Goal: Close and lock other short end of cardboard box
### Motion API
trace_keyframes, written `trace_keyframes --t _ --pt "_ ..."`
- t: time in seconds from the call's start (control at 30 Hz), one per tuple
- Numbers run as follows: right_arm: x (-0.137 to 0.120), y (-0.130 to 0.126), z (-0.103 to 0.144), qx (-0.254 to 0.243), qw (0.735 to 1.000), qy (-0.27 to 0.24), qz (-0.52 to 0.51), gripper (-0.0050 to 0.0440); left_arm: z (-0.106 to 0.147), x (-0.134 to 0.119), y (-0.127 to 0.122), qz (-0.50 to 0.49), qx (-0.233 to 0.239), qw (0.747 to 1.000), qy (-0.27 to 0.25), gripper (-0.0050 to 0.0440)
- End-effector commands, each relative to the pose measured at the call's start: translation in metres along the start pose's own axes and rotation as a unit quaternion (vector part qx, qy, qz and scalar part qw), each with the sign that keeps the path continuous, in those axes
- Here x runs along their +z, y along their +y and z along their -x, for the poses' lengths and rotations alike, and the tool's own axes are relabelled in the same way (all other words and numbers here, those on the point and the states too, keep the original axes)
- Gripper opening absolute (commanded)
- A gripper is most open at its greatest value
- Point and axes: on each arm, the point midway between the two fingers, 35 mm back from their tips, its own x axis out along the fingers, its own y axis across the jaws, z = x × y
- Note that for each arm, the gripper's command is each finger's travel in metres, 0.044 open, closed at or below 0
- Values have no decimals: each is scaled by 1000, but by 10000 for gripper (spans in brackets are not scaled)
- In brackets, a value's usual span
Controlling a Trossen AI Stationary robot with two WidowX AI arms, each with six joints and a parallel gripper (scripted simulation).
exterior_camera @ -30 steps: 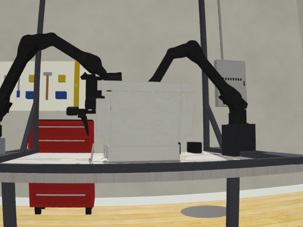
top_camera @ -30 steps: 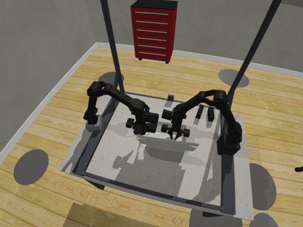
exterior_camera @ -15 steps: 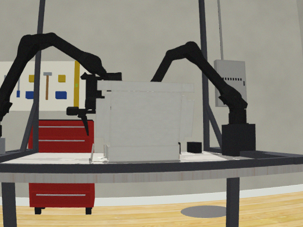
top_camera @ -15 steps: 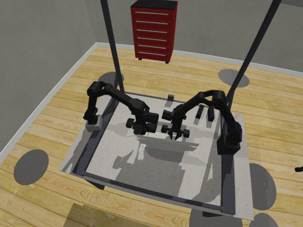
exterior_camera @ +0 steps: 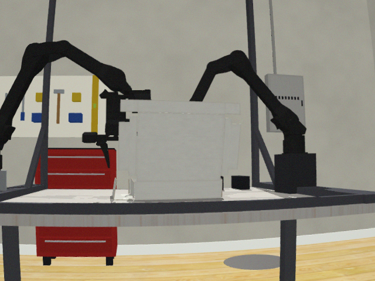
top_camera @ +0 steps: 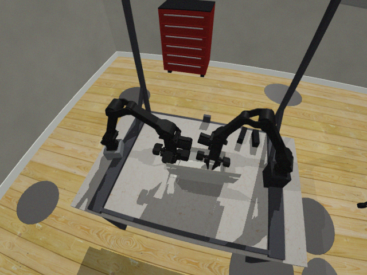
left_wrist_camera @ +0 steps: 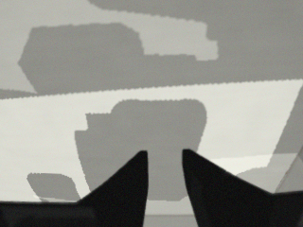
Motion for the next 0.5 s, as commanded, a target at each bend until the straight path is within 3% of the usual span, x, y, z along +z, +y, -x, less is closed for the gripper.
trace_keyframes --t 0.0,0.47 --pt "0 3 9 12 1000 2 2 181 -17 7 3 -5 -17 1000 -6 97" --pt "-1 -1 8 12 1000 2 2 181 -16 7 5 -5 -16 1000 -5 97"
